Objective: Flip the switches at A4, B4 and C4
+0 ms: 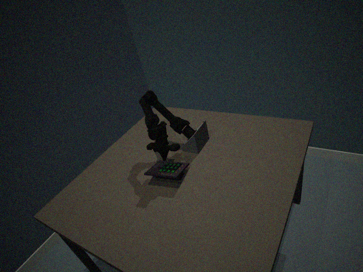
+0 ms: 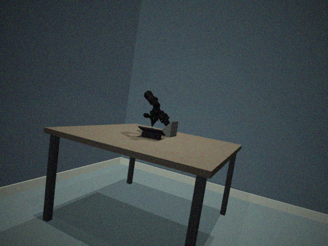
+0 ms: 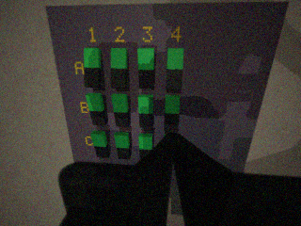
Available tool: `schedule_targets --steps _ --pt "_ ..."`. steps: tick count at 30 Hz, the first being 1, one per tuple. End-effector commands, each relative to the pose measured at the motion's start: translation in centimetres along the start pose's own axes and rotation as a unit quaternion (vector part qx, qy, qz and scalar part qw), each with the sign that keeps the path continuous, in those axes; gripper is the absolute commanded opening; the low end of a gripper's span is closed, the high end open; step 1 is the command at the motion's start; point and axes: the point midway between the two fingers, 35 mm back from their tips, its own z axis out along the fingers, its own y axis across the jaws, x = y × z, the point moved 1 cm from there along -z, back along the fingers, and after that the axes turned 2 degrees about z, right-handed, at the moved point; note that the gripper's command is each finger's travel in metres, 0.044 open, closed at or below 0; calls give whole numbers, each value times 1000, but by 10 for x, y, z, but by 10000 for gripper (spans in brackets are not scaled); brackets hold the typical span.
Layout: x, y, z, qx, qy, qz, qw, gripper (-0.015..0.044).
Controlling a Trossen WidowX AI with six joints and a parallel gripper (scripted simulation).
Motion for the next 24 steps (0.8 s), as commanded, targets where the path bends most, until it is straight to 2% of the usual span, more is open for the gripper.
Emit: schedule_targets --steps 1,24 --pt "0 0 8 1 -3 -1 1000 0" --pt "0 0 25 1 -3 -1 1000 0"
